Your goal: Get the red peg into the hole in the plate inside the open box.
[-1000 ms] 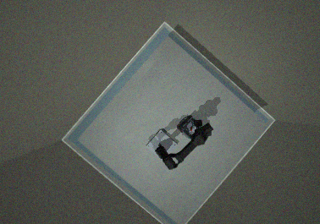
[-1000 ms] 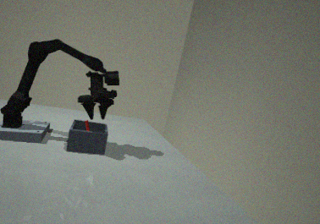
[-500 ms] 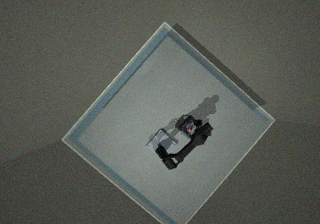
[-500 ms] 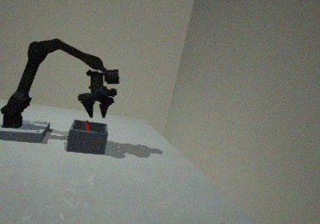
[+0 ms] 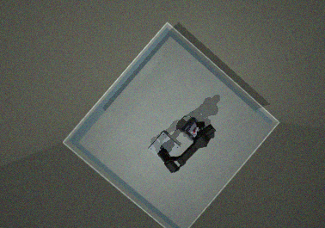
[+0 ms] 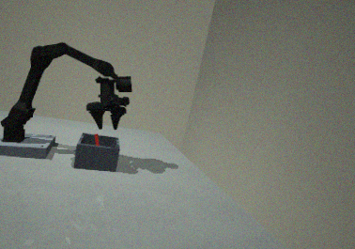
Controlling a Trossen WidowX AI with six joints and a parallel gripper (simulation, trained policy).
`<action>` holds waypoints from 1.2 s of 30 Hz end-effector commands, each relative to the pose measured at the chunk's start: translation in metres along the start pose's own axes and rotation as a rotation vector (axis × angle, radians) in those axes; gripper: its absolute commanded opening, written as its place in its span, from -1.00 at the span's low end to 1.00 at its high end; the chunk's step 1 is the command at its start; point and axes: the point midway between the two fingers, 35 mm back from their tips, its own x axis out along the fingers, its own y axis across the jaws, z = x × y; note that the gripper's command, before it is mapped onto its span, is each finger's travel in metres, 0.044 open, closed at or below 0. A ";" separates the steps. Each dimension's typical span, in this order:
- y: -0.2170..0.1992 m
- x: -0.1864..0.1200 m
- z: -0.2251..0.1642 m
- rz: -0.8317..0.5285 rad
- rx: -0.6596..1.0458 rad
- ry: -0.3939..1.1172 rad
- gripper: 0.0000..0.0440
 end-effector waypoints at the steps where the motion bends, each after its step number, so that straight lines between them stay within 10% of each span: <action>1: 0.000 -0.001 0.000 -0.004 0.004 -0.002 1.00; 36: 0.004 -0.005 -0.011 -0.020 -0.012 0.006 1.00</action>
